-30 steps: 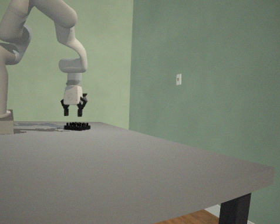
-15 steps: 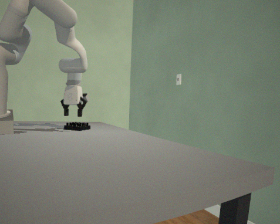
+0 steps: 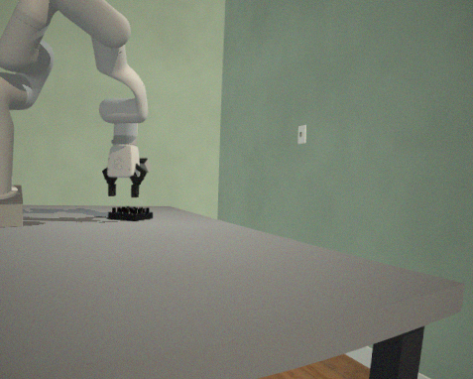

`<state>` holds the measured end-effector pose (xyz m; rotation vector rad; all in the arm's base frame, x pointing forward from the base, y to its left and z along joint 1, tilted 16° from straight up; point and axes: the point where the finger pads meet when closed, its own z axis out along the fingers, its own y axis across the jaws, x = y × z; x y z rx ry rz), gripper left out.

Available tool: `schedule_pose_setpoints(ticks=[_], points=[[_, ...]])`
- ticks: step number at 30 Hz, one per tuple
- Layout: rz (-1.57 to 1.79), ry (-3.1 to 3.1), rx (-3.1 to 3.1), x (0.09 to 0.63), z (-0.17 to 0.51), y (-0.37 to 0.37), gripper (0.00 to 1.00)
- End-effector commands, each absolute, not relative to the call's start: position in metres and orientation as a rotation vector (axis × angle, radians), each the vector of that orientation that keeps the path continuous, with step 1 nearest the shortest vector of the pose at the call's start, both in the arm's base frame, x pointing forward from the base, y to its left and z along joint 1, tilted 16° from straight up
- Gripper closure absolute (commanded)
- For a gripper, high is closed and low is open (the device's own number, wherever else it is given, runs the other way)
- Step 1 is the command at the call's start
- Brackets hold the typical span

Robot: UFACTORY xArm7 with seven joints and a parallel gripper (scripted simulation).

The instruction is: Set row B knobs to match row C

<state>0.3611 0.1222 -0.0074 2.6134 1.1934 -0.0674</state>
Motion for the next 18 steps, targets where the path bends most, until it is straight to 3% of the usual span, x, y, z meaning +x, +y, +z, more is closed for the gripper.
schedule_pose_setpoints(ticks=[1,11,12,18], points=[[-0.063,1.2,2.61,0.364,-0.006,0.125,0.0],[-0.075,1.284,2.572,0.392,0.008,0.155,0.0],[-0.075,1.284,2.572,0.392,0.008,0.155,0.81],[-0.075,1.284,2.572,0.392,0.008,0.155,0.81]])
